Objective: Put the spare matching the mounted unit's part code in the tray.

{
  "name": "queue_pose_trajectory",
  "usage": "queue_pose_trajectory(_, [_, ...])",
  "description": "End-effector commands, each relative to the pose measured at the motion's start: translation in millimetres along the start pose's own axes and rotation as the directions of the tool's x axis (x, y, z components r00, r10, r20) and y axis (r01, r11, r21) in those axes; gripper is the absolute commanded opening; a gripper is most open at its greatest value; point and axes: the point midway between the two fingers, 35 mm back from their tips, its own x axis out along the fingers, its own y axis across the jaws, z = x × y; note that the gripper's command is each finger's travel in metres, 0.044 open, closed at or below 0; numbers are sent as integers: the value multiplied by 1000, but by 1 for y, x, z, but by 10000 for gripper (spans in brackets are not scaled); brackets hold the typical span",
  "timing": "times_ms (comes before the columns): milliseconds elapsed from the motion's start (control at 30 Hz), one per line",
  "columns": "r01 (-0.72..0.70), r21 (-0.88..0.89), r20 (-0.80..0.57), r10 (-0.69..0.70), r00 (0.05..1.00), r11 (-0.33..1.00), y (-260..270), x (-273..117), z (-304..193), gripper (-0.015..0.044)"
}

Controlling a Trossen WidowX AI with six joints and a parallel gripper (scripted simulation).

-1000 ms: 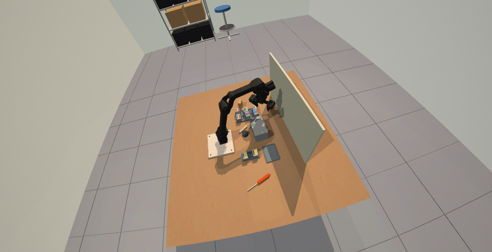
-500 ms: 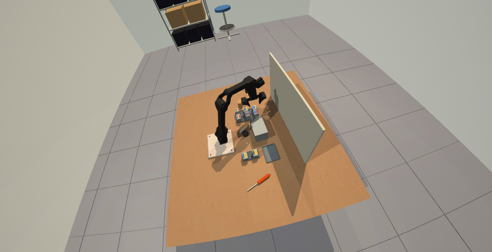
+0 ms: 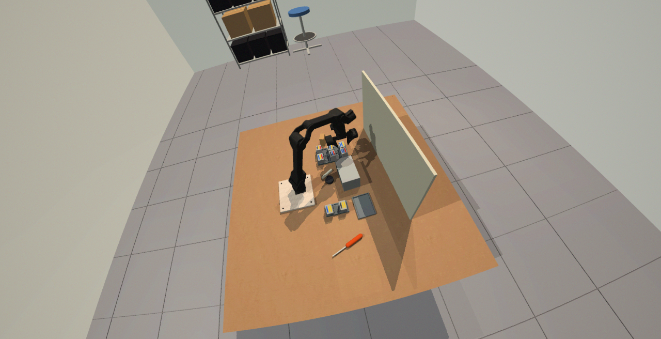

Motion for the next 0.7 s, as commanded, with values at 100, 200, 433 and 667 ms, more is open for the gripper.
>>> queue_pose_trajectory(100, [-9, -4, -5, 9, 1000, 1000, 0, 13, -1, 300])
queue_pose_trajectory(200, [-9, -4, -5, 9, 1000, 1000, 0, 18, -1, 300])
queue_pose_trajectory(433, [-9, -4, -5, 9, 1000, 1000, -1, 29, -1, 300])
queue_pose_trajectory(667, [-9, -4, -5, 9, 1000, 1000, -1, 41, -2, 300])
